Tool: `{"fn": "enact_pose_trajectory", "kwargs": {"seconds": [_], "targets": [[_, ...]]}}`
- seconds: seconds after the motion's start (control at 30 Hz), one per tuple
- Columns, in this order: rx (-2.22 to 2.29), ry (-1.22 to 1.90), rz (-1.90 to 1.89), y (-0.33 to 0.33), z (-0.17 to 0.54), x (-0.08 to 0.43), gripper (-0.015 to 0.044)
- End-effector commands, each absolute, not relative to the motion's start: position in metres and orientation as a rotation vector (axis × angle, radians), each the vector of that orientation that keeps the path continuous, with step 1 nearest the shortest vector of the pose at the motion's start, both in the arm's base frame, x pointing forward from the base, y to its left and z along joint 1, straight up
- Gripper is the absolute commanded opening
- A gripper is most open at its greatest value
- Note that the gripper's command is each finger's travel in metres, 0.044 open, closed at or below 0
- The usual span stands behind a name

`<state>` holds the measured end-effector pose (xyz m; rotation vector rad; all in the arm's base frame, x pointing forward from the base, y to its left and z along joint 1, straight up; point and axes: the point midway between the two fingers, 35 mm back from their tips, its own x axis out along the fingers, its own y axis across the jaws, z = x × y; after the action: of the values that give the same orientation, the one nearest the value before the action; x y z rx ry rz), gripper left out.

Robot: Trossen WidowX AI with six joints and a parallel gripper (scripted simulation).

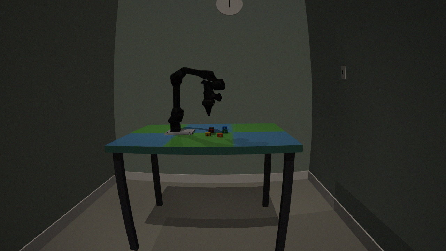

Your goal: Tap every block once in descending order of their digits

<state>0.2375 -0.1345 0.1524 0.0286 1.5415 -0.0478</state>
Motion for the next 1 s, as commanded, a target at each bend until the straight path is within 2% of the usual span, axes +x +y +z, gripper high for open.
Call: {"fn": "enact_pose_trajectory", "kwargs": {"seconds": [0.0, 0.13, 0.97], "targets": [[0.026, 1.548, -0.040, -0.138, 0.122, 0.236, 0.0020], [0.026, 1.548, -0.040, -0.136, 0.077, 0.234, 0.0020], [0.026, 1.548, -0.040, -0.137, 0.045, 0.235, 0.0020]]}}
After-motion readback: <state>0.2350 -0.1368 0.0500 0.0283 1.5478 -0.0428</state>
